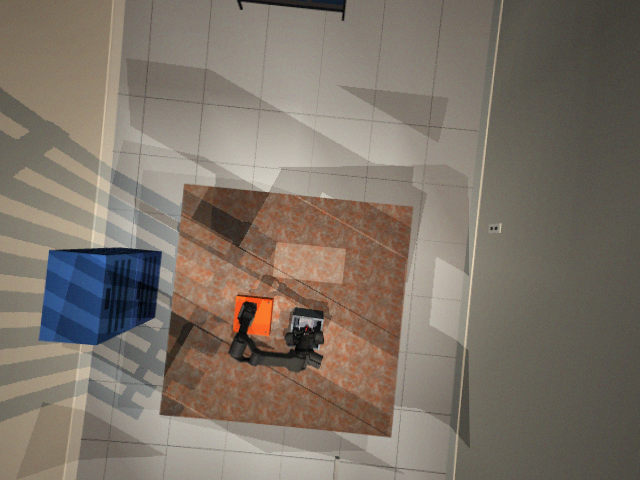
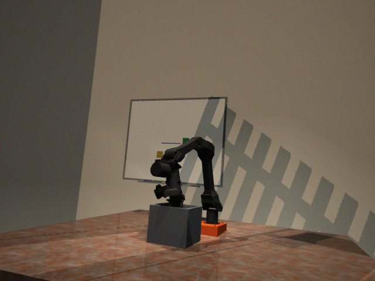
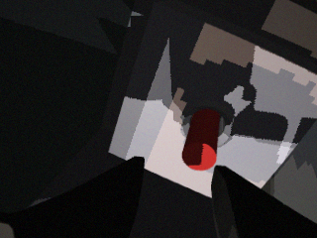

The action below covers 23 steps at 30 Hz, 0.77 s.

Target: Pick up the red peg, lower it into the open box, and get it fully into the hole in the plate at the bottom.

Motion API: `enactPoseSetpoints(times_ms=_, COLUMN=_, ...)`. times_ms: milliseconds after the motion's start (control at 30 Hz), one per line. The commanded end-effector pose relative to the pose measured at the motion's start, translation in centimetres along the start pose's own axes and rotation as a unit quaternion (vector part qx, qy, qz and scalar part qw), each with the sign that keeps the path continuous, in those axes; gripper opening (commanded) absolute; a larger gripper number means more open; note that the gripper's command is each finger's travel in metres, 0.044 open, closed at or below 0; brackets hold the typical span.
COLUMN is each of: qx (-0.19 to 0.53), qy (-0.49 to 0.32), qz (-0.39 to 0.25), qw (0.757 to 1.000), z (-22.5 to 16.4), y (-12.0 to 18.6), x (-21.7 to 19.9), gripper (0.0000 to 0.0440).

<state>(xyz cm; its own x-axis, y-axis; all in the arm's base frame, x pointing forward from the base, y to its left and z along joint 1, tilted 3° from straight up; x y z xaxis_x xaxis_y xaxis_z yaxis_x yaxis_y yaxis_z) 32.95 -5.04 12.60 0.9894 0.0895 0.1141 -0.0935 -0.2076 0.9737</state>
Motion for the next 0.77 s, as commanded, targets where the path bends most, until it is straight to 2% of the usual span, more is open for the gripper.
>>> enactPoseSetpoints(times_ms=0, qx=0.014, qy=-0.001, qz=0.009, qw=1.0, z=0.0, y=0.7, x=0.4, gripper=0.0148)
enactPoseSetpoints(times_ms=733, qx=0.097, qy=-0.005, qz=0.08, qw=0.992, z=0.5, y=5.7, x=2.5, gripper=0.024)
Point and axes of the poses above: the point midway between the two fingers, 35 mm back from their tips, its own y axis back along the fingers, its own x axis across the jaws, z = x × y, the point moved 4 cm from there along y, back along the fingers, and after that the axes turned 12 degrees about -y, right-handed, at the moved point
